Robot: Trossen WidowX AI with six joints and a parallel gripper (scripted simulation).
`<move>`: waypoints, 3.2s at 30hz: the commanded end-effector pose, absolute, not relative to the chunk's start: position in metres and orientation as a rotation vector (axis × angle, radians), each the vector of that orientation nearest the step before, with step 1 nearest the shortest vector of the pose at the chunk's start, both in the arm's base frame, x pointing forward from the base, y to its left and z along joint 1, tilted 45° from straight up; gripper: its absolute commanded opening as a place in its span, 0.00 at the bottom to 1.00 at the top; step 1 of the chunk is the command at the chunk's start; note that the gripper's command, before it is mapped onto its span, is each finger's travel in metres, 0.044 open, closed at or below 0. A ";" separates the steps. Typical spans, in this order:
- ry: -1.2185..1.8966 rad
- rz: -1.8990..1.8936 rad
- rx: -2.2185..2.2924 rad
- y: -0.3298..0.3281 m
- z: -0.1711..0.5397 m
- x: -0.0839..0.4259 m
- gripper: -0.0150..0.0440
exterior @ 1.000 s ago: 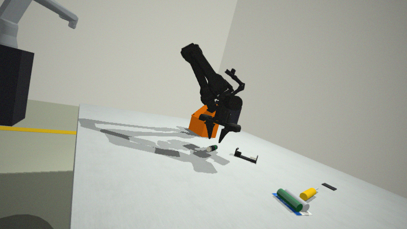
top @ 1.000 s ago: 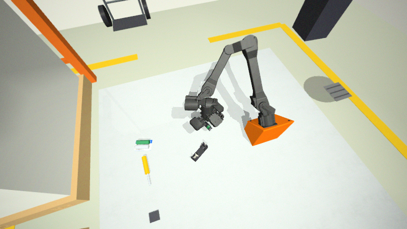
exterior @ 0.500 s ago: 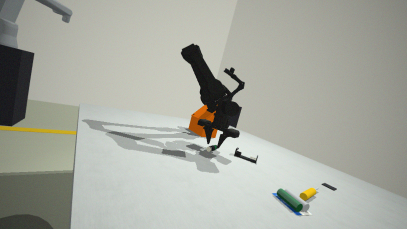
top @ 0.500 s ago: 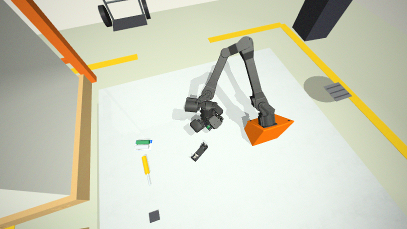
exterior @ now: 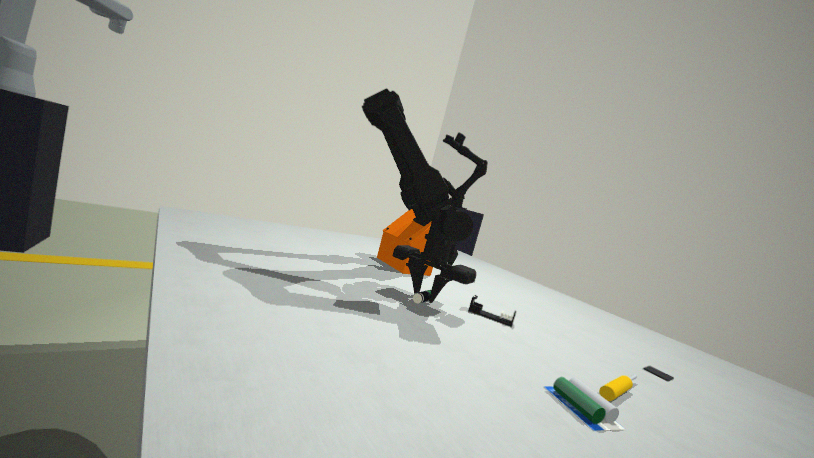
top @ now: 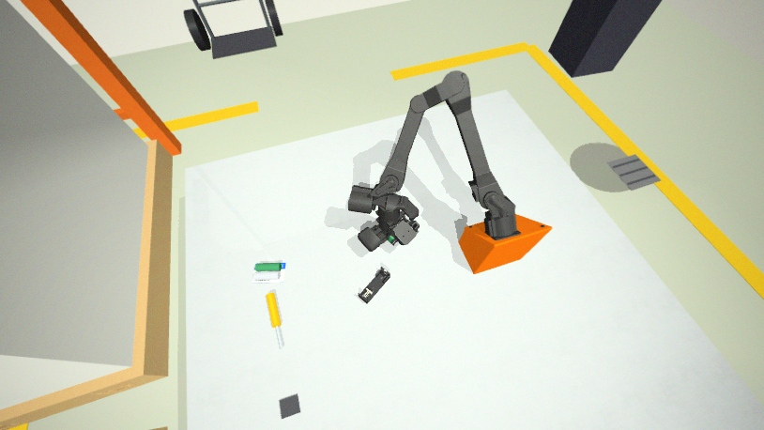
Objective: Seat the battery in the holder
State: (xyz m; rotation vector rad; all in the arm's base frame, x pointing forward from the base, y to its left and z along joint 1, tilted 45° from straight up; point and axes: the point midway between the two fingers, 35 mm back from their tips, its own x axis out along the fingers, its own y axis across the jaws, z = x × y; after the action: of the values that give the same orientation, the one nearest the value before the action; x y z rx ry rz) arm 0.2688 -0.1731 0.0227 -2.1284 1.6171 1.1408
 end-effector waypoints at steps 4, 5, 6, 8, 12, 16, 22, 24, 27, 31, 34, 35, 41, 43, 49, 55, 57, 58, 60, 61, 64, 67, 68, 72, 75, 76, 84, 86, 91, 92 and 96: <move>1.613 1.147 -2.130 -0.173 0.021 0.268 0.39; 1.613 1.147 -2.130 -0.173 0.021 0.268 0.38; 1.613 1.147 -2.130 -0.173 0.021 0.268 0.38; 1.613 1.147 -2.130 -0.173 0.021 0.268 0.38; 1.611 1.148 -2.128 -0.164 0.030 0.268 0.38; 1.610 1.148 -2.128 -0.141 0.052 0.265 0.38; 1.611 1.141 -2.125 -0.137 0.056 0.265 0.38; 1.619 1.094 -2.095 -0.134 0.054 0.268 0.38; 1.634 0.991 -2.027 -0.126 0.050 0.277 0.38; 1.646 0.863 -1.940 -0.113 0.044 0.288 0.38; 1.653 0.760 -1.863 -0.105 0.039 0.295 0.38; 1.655 0.726 -1.837 -0.102 0.038 0.297 0.38; 1.660 0.534 -1.679 -0.084 0.026 0.310 0.38; 1.659 0.472 -1.625 -0.077 0.022 0.313 0.38; 1.652 0.283 -1.464 -0.058 0.010 0.323 0.38; 1.633 0.101 -1.299 -0.039 -0.002 0.332 0.38; 1.625 0.040 -1.244 -0.033 -0.006 0.335 0.38; 1.620 0.009 -1.216 -0.030 -0.009 0.336 0.38; 1.609 -0.052 -1.160 -0.024 -0.013 0.338 0.38; 1.603 -0.082 -1.132 -0.020 -0.015 0.340 0.38; 1.595 -0.126 -1.089 -0.016 -0.018 0.341 0.38; 1.595 -0.129 -1.085 -0.016 -0.018 0.341 0.38; 1.594 -0.130 -1.084 -0.016 -0.017 0.340 0.38; 1.604 -0.137 -1.083 -0.018 -0.018 0.340 0.38; 1.644 -0.165 -1.083 -0.023 -0.023 0.340 0.38; 1.659 -0.174 -1.084 -0.025 -0.024 0.340 0.38; 1.772 -0.240 -1.095 -0.040 -0.036 0.339 0.38; 1.800 -0.255 -1.097 -0.044 -0.039 0.338 0.38; 1.835 -0.274 -1.099 -0.049 -0.042 0.338 0.38; 1.838 -0.275 -1.099 -0.049 -0.043 0.338 0.38; 1.855 -0.286 -1.096 -0.049 -0.044 0.339 0.38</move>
State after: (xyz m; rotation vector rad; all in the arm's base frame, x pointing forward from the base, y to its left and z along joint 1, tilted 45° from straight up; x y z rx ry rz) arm 0.3355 -0.0496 -0.0441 -1.0970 1.8504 -0.2717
